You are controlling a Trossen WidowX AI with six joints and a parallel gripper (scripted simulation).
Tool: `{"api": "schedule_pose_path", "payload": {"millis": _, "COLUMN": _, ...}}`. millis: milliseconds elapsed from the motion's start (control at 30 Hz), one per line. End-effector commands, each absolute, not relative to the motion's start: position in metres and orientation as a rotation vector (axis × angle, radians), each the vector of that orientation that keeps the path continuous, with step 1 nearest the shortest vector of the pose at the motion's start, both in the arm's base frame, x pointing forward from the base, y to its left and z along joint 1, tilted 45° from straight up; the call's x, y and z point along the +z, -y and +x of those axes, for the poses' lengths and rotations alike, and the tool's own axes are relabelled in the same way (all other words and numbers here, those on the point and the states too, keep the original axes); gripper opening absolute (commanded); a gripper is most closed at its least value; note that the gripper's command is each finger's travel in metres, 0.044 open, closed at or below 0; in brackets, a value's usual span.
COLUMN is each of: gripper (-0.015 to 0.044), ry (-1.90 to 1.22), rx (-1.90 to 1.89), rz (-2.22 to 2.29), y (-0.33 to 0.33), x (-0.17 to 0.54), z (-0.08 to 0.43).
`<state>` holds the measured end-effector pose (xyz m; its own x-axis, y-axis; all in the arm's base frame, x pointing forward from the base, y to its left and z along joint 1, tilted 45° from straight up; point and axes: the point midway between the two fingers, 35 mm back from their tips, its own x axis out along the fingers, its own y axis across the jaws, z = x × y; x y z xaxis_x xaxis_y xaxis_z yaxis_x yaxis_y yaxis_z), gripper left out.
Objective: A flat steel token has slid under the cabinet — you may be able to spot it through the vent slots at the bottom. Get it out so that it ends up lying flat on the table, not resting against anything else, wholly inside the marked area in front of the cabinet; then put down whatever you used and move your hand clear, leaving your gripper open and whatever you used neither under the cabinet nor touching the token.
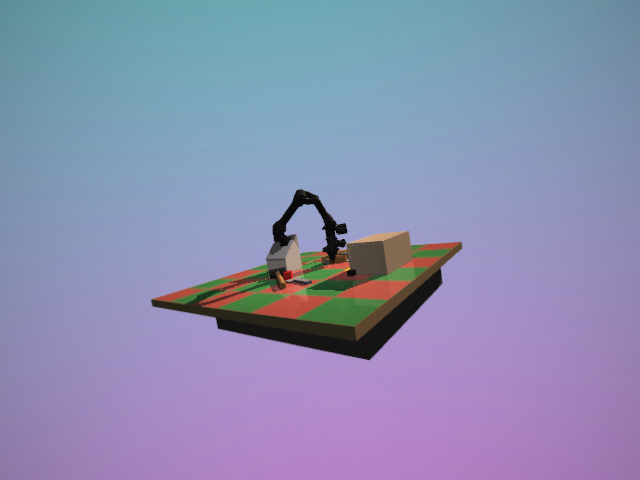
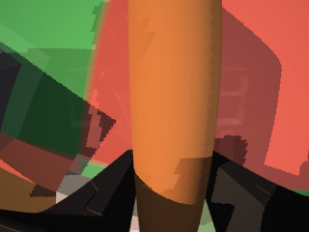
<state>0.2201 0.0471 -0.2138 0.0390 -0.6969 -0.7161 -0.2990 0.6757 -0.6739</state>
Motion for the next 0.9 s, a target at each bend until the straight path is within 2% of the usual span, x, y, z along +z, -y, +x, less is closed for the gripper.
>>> {"api": "schedule_pose_path", "payload": {"millis": 0, "gripper": 0.0000, "ry": -1.531, "rx": -0.398, "rz": -0.813, "y": -0.0492, "x": -0.2139, "z": 0.2228}}
{"api": "schedule_pose_path", "payload": {"millis": 867, "gripper": 0.0000, "ry": -1.463, "rx": -0.546, "rz": -0.652, "y": -0.0492, "x": -0.2139, "z": 0.2230}}
